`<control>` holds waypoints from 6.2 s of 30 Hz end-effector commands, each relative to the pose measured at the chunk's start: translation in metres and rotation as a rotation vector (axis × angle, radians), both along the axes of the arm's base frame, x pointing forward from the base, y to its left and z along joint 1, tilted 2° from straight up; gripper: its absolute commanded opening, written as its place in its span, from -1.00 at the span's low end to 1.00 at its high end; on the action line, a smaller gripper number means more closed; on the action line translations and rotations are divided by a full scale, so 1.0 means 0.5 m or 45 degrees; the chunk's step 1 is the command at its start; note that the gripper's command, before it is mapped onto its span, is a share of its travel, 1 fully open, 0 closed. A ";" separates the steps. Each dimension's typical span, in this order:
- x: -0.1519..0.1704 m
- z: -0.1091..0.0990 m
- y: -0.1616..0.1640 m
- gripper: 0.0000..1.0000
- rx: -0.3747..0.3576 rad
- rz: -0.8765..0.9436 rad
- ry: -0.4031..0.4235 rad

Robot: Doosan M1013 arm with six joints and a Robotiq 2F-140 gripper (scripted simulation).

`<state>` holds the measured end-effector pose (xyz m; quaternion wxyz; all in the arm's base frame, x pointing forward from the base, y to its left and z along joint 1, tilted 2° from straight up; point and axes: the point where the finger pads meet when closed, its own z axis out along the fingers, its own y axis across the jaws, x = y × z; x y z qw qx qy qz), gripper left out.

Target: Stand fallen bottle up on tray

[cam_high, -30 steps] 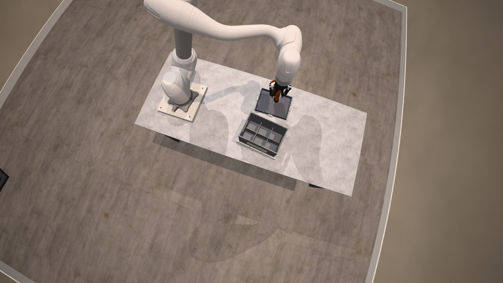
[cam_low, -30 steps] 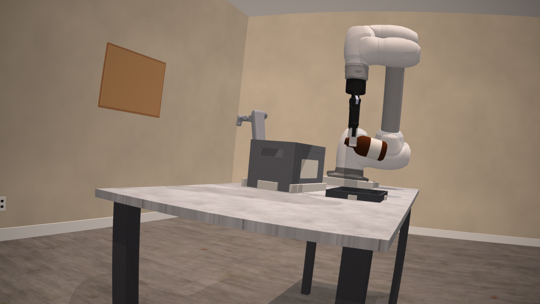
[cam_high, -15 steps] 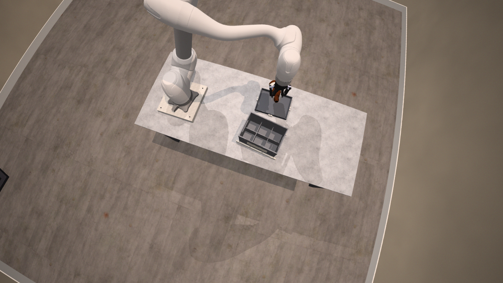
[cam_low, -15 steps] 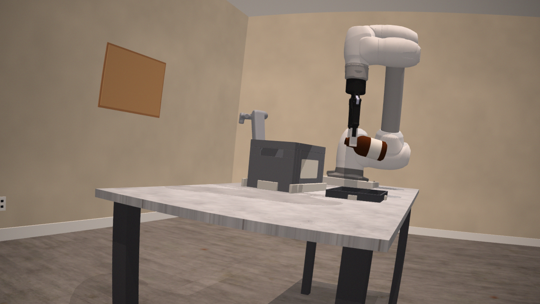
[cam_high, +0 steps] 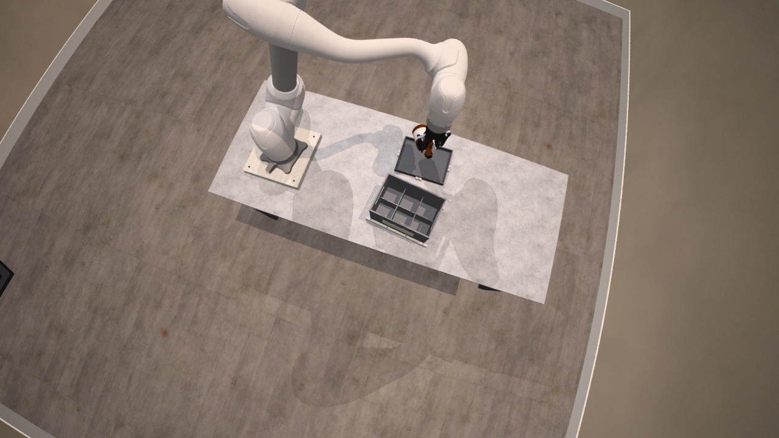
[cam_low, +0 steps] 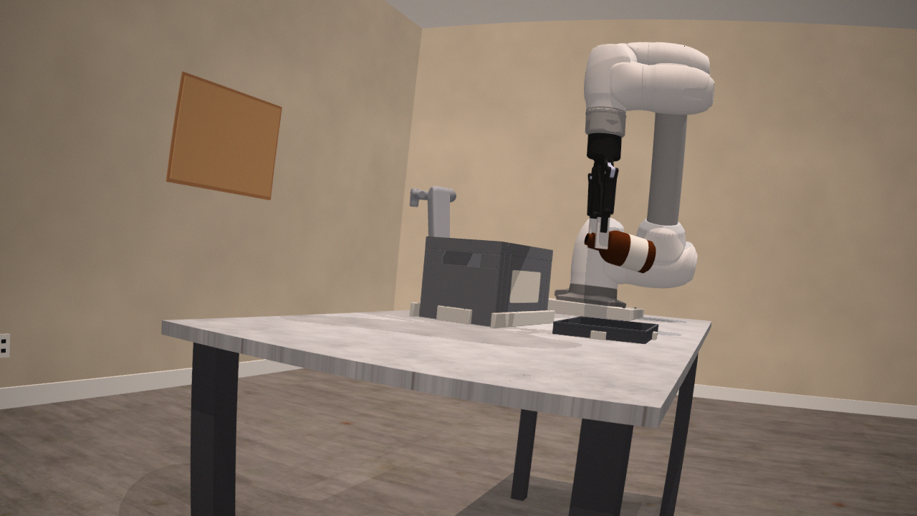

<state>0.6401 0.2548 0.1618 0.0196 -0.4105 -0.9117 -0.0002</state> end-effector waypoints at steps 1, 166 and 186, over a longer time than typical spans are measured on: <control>0.003 0.008 -0.001 -0.80 0.003 0.042 -0.003; -0.003 0.008 0.004 -0.80 -0.135 0.327 -0.175; -0.003 0.008 0.004 -0.80 -0.135 0.327 -0.175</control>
